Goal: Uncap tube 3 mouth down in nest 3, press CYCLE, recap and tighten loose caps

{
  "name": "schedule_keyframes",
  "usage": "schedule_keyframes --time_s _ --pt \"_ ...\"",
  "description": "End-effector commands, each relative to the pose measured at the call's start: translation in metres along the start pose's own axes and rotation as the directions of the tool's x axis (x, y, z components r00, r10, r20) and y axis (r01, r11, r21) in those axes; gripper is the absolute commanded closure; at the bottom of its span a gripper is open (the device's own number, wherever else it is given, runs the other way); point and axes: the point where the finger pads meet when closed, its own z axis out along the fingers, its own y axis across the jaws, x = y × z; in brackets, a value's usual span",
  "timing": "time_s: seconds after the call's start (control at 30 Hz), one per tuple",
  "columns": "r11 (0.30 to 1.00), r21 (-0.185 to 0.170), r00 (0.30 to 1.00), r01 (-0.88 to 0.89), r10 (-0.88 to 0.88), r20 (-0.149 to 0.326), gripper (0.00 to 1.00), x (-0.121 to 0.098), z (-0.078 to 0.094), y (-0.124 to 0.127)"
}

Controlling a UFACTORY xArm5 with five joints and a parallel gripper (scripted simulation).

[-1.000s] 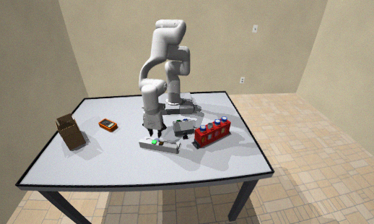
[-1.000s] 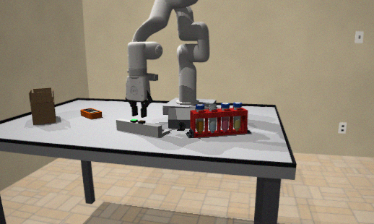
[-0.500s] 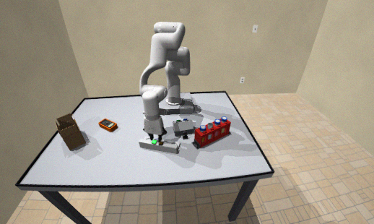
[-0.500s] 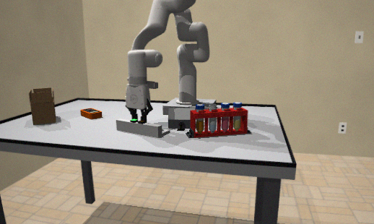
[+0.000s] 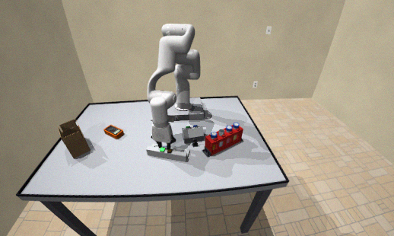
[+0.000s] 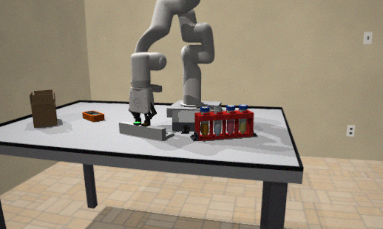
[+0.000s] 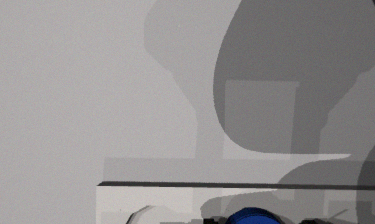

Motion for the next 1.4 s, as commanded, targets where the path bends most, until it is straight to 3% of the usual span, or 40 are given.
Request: schedule_keyframes --time_s 0.0,0.33,0.37,0.77,0.9,1.37 --pt "1.0 -0.01 1.0 0.0 0.0 0.004 0.54 -0.002 0.001 0.0" --pt "1.0 -0.01 1.0 0.0 0.0 0.004 0.54 -0.001 0.002 0.0" --pt "1.0 -0.01 1.0 0.0 0.0 0.004 1.0 -0.001 0.002 0.0" --pt "1.0 -0.01 1.0 0.0 0.0 0.004 1.0 -0.001 0.002 0.0" --pt "1.0 -0.01 1.0 0.0 0.0 0.004 1.0 -0.001 -0.008 0.0" --pt "1.0 -0.01 1.0 0.0 0.0 0.005 1.0 -0.001 -0.078 -0.001"
